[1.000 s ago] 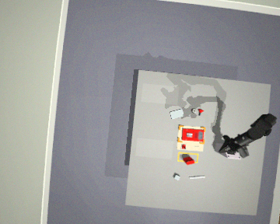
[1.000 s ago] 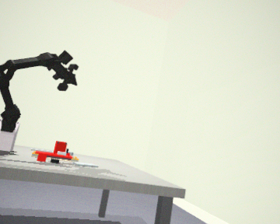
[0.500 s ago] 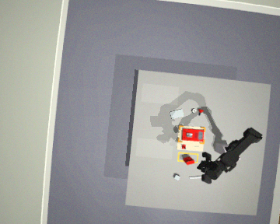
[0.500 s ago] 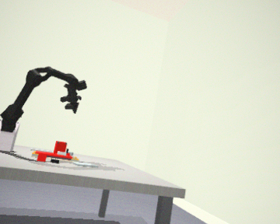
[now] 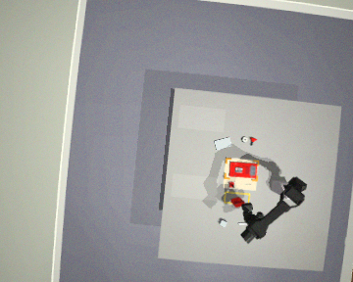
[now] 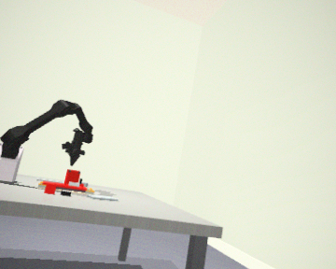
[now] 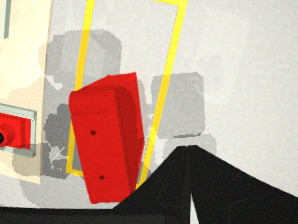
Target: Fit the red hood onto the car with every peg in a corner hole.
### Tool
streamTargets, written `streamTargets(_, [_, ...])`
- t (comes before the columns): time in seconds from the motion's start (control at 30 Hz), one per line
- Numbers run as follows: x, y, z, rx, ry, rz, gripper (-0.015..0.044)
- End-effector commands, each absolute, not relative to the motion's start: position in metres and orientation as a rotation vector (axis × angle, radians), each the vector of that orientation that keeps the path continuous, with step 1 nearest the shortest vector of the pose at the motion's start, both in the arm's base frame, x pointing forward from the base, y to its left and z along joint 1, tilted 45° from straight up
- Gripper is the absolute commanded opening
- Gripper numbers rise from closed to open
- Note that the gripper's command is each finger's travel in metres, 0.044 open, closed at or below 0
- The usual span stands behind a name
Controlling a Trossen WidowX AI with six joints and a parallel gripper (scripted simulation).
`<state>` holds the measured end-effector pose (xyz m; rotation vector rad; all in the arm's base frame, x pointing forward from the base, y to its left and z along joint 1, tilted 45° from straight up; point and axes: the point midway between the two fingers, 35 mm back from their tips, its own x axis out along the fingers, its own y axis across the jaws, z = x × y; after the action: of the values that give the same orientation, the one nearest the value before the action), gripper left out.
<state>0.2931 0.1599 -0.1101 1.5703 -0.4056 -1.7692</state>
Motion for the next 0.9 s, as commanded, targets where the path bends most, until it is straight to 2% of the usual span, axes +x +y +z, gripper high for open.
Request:
streamTargets(0.0, [0.297, 0.164, -0.109, 1.566, -0.386, -1.745, 0.0])
streamTargets(0.5, [0.299, 0.133, -0.14, 1.565, -0.388, -1.744, 0.0])
streamTargets(0.87, [0.301, 0.129, -0.137, 1.565, -0.387, -1.744, 0.0])
